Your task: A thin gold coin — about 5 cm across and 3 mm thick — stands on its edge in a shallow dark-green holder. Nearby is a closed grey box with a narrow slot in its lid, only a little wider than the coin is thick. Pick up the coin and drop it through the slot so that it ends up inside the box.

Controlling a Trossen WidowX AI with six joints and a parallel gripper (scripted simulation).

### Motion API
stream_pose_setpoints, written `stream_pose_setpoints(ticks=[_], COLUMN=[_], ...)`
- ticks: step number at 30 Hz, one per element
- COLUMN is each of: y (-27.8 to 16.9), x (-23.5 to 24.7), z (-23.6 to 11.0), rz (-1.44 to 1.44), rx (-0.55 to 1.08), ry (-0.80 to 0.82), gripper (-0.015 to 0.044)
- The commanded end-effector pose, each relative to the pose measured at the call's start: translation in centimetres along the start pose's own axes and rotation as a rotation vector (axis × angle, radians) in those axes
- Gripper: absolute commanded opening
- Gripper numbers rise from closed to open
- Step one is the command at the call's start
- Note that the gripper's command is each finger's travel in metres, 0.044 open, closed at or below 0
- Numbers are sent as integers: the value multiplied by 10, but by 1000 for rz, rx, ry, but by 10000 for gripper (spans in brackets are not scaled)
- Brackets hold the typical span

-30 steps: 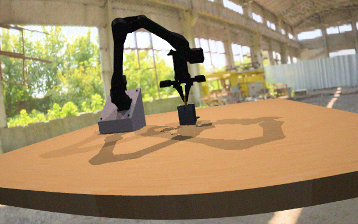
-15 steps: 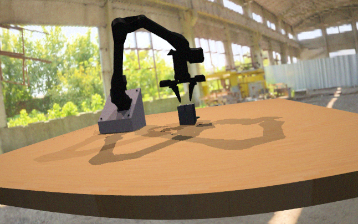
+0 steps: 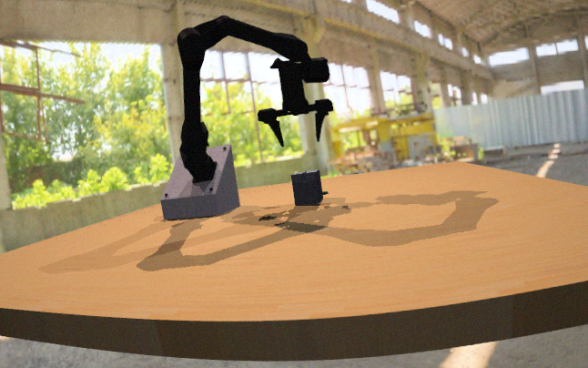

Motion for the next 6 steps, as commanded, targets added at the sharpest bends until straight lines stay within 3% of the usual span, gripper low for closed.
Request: stream_pose_setpoints(ticks=[1,6], y=[-1,-1], x=[0,0], z=[-1,-1], rz=[4,4], rx=[-1,-1], ry=[9,9], gripper=[440,440])
Point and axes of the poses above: the point midway between the two fingers, 35 mm back from their tips, its own z axis out along the fingers, its own x axis across the jaws, y = z × x, the point moved 10 cm from there along -z, back along the fingers, and after that the axes turned 1 degree about -z, right-handed, at the moved point
